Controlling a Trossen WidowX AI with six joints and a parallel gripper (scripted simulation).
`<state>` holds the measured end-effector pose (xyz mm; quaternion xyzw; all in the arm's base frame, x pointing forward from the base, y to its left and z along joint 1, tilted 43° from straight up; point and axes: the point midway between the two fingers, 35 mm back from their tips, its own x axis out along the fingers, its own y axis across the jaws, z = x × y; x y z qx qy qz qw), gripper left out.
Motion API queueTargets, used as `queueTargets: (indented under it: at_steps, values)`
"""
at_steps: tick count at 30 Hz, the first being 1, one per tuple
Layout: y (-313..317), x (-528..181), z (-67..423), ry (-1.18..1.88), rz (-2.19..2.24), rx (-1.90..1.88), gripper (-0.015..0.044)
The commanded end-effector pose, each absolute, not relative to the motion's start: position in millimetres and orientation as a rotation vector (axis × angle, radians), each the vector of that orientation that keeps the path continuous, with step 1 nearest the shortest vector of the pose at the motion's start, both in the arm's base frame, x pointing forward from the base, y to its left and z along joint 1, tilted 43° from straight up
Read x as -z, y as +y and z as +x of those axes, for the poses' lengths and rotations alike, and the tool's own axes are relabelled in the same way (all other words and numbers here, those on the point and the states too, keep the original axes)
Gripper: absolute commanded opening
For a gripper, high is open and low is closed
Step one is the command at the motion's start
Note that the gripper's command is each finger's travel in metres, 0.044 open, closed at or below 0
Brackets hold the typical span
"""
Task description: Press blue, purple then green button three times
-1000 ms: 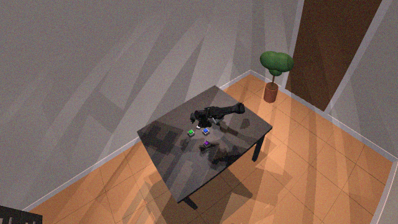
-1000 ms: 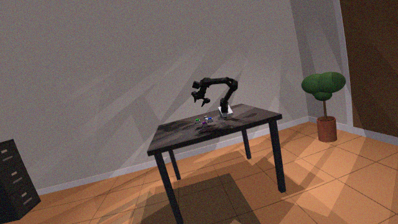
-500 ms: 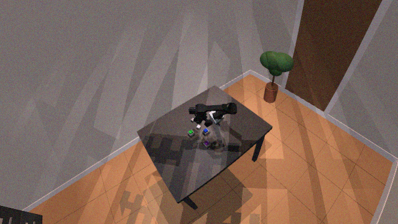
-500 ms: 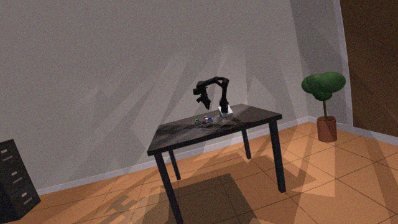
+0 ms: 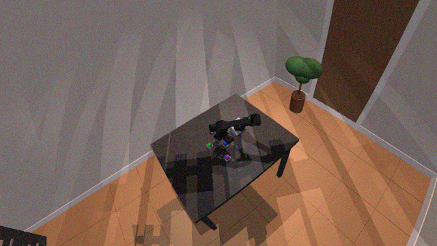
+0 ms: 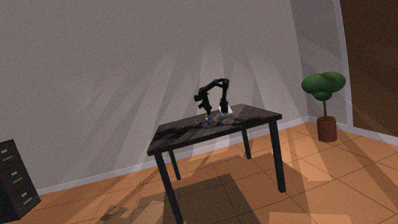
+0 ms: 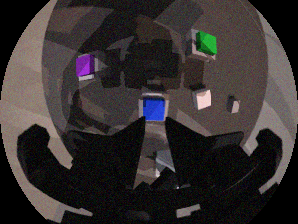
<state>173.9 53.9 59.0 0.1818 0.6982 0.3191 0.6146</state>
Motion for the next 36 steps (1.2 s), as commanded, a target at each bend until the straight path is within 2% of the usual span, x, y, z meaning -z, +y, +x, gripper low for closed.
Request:
queueTargets:
  at_steps: [1, 36]
  values:
    - [55, -59, 174, 1.606, 0.425, -0.733, 0.0020]
    - [77, -35, 168, 1.605, 0.426, -0.734, 0.0020]
